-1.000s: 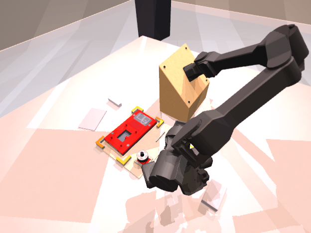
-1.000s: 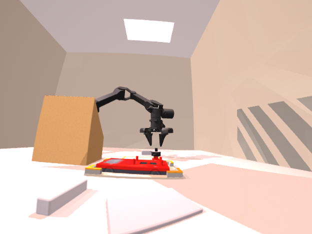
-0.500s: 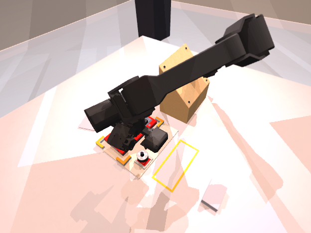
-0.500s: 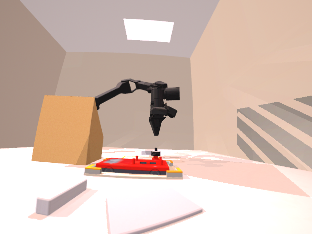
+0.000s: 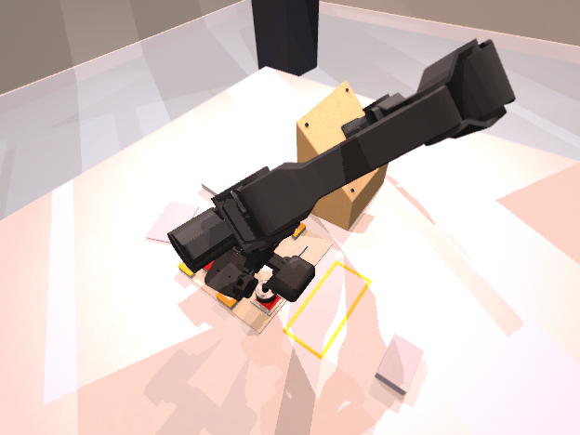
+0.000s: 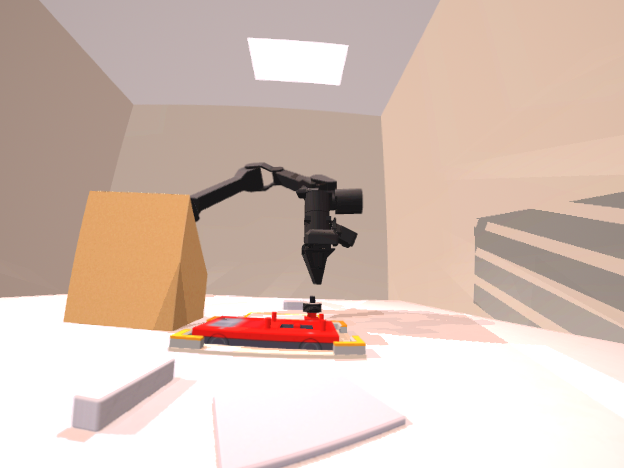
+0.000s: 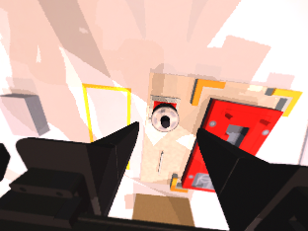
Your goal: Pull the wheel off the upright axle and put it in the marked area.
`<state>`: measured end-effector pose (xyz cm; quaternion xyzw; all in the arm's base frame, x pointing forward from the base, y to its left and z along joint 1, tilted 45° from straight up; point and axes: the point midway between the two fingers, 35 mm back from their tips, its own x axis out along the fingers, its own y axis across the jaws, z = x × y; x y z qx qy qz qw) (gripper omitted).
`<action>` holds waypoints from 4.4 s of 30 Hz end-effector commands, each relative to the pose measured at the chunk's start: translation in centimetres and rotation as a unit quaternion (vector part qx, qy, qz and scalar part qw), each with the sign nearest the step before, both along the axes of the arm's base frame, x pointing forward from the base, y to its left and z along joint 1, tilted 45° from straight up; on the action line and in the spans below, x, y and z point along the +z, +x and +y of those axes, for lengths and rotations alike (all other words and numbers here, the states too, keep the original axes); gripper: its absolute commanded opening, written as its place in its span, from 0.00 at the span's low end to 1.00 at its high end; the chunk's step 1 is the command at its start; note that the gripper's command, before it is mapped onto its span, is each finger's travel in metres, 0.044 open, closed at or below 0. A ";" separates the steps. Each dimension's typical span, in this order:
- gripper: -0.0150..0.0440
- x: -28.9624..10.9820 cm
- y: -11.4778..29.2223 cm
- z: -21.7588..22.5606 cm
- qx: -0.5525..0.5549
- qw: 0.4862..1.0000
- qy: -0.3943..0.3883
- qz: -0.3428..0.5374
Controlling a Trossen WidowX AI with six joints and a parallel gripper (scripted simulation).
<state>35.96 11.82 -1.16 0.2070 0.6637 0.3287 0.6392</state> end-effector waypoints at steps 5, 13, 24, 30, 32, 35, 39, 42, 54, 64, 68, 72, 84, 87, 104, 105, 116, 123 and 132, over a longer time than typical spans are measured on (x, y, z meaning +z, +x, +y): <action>0.76 -3.6 -1.3 3.5 0.004 1.000 0.003 0.016; 0.63 -3.2 -1.2 3.4 0.006 1.000 0.002 0.011; 0.41 -3.2 -1.2 3.4 0.006 1.000 0.002 0.011; 0.25 -3.1 -1.2 3.2 0.006 1.000 0.002 0.011; 0.25 -3.0 -1.2 3.2 0.006 1.000 0.002 0.011; 0.25 -3.0 -1.1 3.1 0.006 1.000 0.001 0.011; 0.25 -2.9 -1.1 3.0 0.006 1.000 0.001 0.011; 0.25 -2.8 -1.1 3.0 0.006 1.000 0.001 0.012; 0.25 -2.6 -1.0 2.7 0.006 1.000 0.001 0.012; 0.25 -2.3 -1.0 2.4 0.005 1.000 0.001 0.012; 0.25 -2.2 -1.0 2.4 0.005 1.000 0.001 0.013; 0.25 -2.2 -0.9 2.3 0.005 1.000 0.001 0.013; 0.25 -1.9 -0.9 2.0 0.005 1.000 0.002 0.013; 0.25 -1.8 -0.9 1.9 0.005 1.000 0.002 0.013; 0.25 -1.4 -0.8 1.5 0.004 1.000 0.002 0.014; 0.25 -1.4 -0.8 1.5 0.004 1.000 0.002 0.014; 0.25 -1.1 -0.8 1.2 0.004 1.000 0.002 0.015; 0.25 -1.0 -0.7 1.1 0.004 1.000 0.002 0.015; 0.25 -0.8 -0.7 0.9 0.004 1.000 0.002 0.015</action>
